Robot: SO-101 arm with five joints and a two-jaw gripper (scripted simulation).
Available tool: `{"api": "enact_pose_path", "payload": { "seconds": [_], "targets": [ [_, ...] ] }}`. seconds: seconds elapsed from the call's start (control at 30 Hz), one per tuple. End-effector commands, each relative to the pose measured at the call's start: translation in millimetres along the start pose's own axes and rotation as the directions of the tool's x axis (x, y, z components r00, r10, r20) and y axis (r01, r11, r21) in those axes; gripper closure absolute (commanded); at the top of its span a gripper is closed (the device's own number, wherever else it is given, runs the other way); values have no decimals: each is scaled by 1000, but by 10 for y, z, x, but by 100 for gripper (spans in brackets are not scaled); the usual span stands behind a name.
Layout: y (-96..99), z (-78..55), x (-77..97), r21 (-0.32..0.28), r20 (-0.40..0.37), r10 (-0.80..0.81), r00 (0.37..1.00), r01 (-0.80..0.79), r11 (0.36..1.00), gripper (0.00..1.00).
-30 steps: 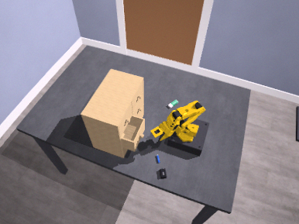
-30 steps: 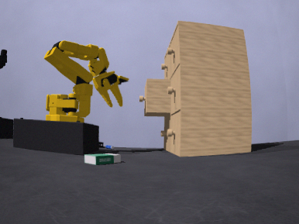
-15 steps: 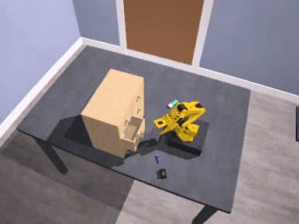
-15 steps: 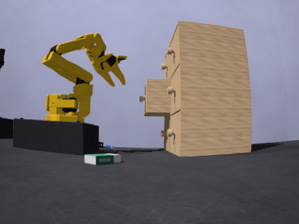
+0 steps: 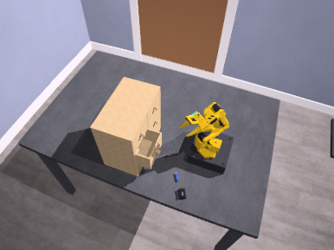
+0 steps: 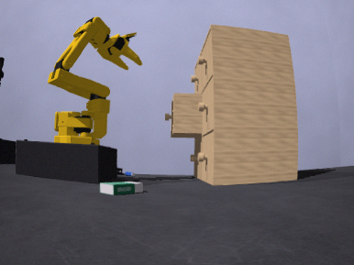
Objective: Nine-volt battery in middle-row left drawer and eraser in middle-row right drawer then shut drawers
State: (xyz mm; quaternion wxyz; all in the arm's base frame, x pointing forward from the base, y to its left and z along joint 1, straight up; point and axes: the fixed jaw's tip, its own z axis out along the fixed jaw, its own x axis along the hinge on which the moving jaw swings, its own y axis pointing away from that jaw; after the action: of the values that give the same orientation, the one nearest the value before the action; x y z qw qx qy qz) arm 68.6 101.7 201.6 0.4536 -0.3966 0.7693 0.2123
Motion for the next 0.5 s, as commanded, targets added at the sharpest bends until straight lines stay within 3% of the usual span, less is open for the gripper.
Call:
{"api": "enact_pose_path", "payload": {
  "seconds": [0.0,0.27,0.47],
  "targets": [
    [-13,-18,5,9,-8,11,1000,-11,1000,72],
    [-13,-18,5,9,-8,11,1000,-11,1000,70],
    [221,-49,14,-160,5,-88,996,87,983,70]
  ]
}}
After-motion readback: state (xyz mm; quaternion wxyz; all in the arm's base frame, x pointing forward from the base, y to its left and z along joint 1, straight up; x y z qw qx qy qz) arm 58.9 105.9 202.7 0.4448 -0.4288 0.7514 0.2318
